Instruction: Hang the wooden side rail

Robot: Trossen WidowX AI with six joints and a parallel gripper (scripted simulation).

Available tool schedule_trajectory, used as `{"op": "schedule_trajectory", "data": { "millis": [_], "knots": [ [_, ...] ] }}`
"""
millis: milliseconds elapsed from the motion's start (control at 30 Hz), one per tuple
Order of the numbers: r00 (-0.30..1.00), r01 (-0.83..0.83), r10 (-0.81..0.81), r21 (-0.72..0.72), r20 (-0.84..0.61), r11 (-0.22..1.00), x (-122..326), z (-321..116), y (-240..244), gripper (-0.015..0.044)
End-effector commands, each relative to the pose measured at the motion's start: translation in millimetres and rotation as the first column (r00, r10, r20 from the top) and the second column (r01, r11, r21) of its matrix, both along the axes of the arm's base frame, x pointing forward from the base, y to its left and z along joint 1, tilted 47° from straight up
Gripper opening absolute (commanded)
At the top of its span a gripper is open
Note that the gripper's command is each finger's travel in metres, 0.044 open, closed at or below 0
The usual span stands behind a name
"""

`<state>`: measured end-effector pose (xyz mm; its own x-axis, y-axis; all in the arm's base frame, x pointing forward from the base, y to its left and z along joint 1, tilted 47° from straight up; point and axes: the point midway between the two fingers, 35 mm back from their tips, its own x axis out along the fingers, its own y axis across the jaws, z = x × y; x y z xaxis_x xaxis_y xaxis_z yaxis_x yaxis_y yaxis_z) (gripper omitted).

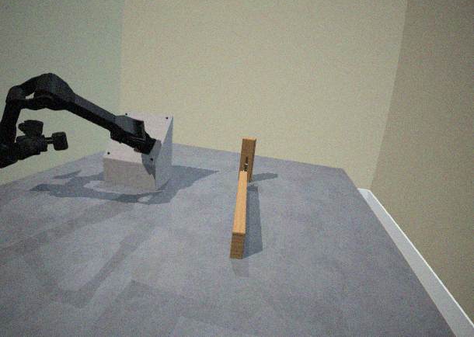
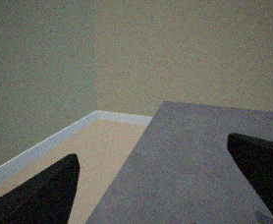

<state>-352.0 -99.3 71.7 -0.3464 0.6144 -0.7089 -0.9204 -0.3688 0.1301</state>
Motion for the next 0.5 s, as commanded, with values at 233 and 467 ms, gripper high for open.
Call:
{"op": "schedule_trajectory", "data": {
  "millis": [233,467],
  "knots": [
    [0.949,-0.31,0.311,-0.032,0.04,0.95,14,23,-55,0.044],
    [0.861,-0.506,0.507,-0.043,0.047,0.862,27,40,-90,0.044]
  ]
}}
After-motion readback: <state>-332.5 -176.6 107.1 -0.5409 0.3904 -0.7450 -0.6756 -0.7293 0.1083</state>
